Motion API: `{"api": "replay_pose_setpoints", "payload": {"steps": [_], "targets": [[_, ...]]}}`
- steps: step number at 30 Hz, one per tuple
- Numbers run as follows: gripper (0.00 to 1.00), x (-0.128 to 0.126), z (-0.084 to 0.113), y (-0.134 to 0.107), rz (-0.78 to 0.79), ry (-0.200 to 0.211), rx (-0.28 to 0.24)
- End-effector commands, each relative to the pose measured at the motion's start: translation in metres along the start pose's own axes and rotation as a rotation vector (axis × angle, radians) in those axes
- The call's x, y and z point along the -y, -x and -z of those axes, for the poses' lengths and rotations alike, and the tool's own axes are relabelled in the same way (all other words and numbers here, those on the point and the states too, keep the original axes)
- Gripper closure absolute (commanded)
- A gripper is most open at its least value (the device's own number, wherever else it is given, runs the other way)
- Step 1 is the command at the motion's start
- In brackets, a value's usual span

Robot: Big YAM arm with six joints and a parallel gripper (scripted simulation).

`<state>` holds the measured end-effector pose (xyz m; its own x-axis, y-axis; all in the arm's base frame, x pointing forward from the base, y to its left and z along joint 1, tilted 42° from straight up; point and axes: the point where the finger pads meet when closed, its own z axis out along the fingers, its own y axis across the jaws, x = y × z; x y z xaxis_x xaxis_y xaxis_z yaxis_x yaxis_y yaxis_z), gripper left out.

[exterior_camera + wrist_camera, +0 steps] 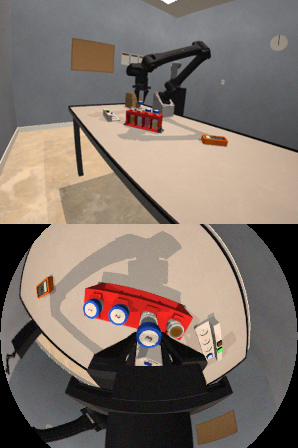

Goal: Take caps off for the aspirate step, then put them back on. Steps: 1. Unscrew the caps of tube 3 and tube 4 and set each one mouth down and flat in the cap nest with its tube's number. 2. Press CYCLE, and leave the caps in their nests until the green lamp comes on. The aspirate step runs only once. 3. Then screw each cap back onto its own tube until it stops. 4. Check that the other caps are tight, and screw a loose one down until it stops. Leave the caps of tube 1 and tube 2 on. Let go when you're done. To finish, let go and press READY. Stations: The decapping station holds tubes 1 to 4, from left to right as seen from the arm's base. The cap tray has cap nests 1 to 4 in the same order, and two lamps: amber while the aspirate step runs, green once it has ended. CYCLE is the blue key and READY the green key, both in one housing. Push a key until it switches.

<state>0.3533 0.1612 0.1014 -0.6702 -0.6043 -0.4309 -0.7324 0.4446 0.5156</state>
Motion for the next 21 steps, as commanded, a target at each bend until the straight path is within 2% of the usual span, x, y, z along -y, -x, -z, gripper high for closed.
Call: {"api": "replay_pose_setpoints", "payload": {"steps": [1, 9, 12, 13, 21], "targets": [[1.0, -0.002, -0.014, -0.001, -0.014, 0.009, -0.013], [1.0, -0.002, -0.032, -0.002, -0.014, 0.01, -0.012], [1.0, 0.002, -0.021, 0.0, -0.019, -0.011, 0.012], [1.0, 0.001, -0.02, 0.007, 0.001, -0.009, 0.01], [1.0, 0.008, -0.016, 0.009, -0.011, -0.021, 0.024]]}}
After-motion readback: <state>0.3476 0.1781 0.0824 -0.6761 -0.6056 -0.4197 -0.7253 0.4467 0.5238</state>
